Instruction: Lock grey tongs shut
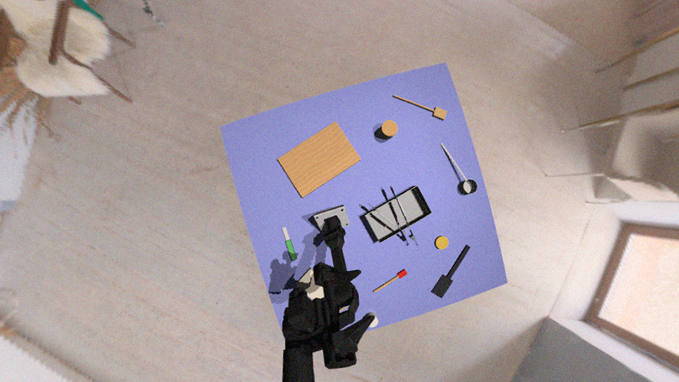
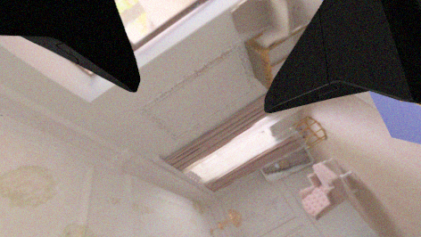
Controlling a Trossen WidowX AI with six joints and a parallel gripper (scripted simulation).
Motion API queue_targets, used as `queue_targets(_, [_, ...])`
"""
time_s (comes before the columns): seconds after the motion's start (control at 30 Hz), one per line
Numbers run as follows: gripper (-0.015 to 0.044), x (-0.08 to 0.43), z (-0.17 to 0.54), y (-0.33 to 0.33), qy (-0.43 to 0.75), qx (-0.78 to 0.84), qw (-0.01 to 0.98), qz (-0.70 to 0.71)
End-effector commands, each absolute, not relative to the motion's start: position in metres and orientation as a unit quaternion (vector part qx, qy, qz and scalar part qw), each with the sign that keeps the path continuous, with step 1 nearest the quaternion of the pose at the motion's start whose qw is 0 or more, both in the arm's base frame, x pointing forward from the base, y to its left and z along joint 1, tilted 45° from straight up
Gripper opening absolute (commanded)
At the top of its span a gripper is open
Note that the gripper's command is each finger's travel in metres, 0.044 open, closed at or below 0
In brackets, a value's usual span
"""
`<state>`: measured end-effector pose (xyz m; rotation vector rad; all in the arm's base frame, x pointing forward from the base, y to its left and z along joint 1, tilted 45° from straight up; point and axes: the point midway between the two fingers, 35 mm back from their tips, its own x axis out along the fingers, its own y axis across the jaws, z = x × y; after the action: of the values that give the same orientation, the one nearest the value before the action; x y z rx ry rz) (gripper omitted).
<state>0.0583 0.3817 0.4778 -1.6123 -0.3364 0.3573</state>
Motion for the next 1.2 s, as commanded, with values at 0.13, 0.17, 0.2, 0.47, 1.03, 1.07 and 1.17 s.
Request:
queue_targets(0.13, [0.044,0.068,0.474,0.383,-0.143,-0.715,0.666,0.158])
queue_targets(0.17, [0.044,0.071,0.472,0.384,-0.142,-0.718,0.663,0.157])
queue_targets(0.2, [0.044,0.074,0.471,0.384,-0.14,-0.717,0.665,0.157])
queue_targets(0.47, [0.044,0.127,0.439,0.39,-0.103,-0.75,0.636,0.149])
queue_targets(1.03, [0.044,0.301,0.312,0.291,0.139,-0.882,0.429,0.137])
queue_targets(1.07, [0.044,0.311,0.303,0.279,0.16,-0.885,0.413,0.142])
queue_targets(1.17, [0.044,0.334,0.275,0.239,0.225,-0.888,0.366,0.161])
